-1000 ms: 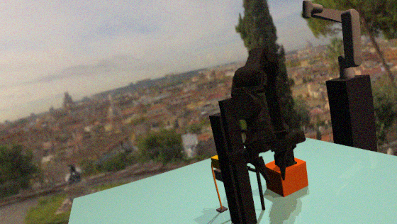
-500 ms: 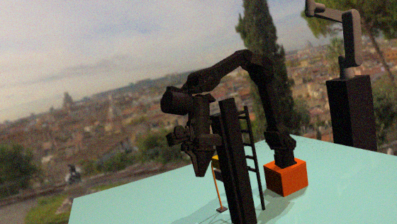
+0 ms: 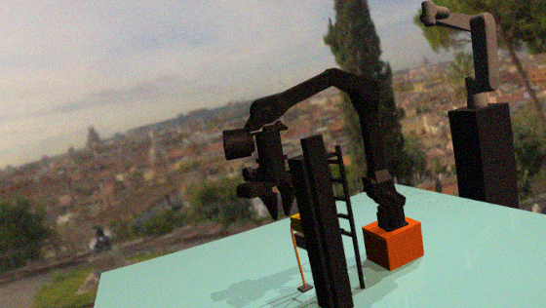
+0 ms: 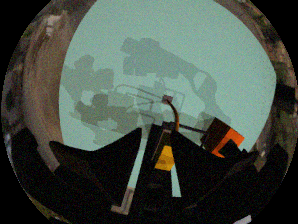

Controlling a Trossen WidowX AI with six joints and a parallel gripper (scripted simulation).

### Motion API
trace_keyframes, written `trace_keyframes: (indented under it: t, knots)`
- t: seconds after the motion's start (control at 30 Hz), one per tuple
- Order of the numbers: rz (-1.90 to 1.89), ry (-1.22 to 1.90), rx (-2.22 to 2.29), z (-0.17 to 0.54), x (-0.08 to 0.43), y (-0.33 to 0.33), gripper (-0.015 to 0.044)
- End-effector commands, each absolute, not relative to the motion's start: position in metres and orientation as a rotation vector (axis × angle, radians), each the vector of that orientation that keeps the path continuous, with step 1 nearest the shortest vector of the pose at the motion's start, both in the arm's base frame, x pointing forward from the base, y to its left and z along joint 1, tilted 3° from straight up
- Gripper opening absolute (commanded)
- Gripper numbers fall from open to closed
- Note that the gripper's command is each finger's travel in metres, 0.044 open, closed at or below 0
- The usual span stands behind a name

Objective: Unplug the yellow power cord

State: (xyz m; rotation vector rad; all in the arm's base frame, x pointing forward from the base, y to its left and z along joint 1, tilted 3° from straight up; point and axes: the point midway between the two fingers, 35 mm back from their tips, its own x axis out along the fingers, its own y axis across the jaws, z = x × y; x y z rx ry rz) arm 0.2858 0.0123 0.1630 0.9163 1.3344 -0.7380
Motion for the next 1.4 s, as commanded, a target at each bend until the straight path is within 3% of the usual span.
trace_keyframes:
  t: [0.0, 1.37]
  knots:
    - [-0.926, 1.318, 1.025, 0.161, 0.266, -0.007, 0.0160]
    - [-0.925, 1.321, 1.027, 0.159, 0.254, 0.031, 0.0160]
